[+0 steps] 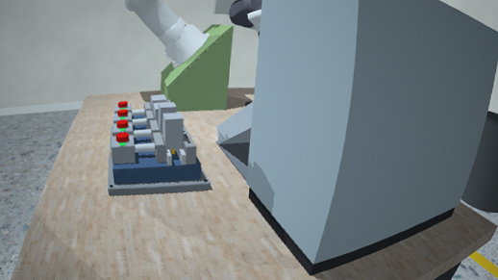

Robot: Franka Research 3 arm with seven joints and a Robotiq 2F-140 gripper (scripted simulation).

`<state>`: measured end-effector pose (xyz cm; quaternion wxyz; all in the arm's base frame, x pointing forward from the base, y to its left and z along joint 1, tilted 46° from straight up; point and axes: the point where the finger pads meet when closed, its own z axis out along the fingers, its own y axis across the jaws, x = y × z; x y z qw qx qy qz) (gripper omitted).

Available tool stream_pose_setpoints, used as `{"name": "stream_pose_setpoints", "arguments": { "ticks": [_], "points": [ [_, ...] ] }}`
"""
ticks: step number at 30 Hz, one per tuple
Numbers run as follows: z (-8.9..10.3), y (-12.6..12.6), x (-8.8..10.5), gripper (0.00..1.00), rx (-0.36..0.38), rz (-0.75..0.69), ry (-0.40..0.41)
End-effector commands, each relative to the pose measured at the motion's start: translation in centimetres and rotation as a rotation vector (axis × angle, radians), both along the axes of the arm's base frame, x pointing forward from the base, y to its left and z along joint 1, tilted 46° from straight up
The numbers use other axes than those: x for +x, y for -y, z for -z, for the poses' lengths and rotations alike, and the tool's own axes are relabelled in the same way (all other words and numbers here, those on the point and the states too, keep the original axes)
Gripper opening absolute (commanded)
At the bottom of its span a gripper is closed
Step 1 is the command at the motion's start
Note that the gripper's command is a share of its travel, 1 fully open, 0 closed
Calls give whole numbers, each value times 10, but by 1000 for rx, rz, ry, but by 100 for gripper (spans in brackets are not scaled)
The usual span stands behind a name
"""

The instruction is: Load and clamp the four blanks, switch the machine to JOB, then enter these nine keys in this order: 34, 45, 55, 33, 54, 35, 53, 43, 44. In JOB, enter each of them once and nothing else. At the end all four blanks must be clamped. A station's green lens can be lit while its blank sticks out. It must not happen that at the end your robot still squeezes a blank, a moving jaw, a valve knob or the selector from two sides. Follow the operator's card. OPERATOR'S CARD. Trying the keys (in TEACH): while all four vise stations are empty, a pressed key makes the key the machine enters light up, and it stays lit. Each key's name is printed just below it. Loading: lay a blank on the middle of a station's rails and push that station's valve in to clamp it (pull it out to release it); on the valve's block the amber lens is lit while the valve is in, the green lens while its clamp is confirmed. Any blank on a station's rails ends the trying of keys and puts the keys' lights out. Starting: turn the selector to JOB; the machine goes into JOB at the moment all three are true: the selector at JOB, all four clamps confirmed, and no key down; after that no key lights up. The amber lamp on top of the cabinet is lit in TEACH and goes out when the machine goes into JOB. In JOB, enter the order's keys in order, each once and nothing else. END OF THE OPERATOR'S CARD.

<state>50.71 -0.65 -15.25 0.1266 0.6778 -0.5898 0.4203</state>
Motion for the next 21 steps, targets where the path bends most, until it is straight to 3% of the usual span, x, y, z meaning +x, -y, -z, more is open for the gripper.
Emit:
{"name": "stream_pose_setpoints", "arguments": {
  "ticks": [1,21],
  "points": [
    [1,0,1,0,-1,-6,-3],
    [-1,-2,0,0,-1,-6,-3]
  ]
}}
